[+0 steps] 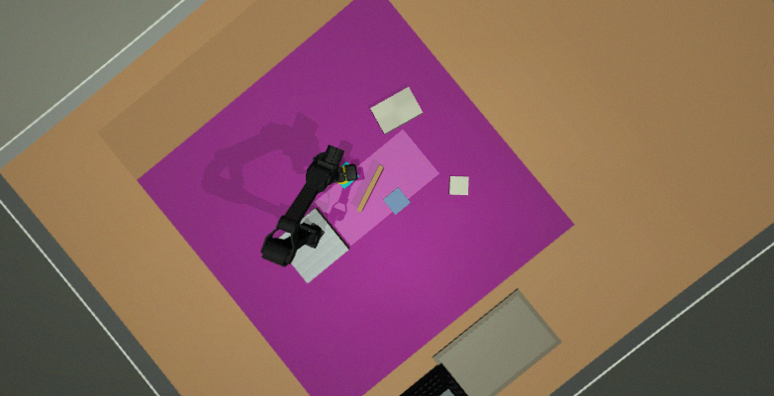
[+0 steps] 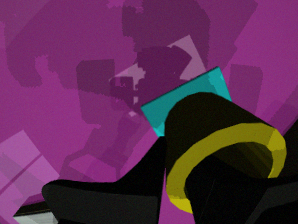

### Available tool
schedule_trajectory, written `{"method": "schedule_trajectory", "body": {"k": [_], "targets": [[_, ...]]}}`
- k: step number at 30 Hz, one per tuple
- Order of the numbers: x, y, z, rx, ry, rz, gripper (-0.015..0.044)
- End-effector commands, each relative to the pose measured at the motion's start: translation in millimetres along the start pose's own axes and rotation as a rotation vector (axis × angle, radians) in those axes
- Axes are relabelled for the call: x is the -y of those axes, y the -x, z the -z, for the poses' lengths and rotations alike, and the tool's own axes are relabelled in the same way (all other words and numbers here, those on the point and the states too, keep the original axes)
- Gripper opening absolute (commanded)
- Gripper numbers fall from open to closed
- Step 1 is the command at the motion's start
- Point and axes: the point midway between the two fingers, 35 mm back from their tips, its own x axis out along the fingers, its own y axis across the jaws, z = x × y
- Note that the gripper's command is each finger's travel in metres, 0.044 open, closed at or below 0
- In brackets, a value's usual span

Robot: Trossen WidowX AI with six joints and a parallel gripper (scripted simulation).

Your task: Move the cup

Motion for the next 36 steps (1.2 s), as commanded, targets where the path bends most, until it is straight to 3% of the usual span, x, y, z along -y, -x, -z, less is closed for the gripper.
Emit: {"method": "schedule_trajectory", "body": {"k": [1,7,13,36], "targets": [[0.1,0.3,-0.2,0.001,0.000,0.000,0.0000],[0.1,0.3,-0.2,0.001,0.000,0.000,0.0000],[0.1,0.3,-0.2,0.001,0.000,0.000,0.0147],[0.3,21.3,-0.7,-0.001,-0.002,0.001,0.0147]]}}
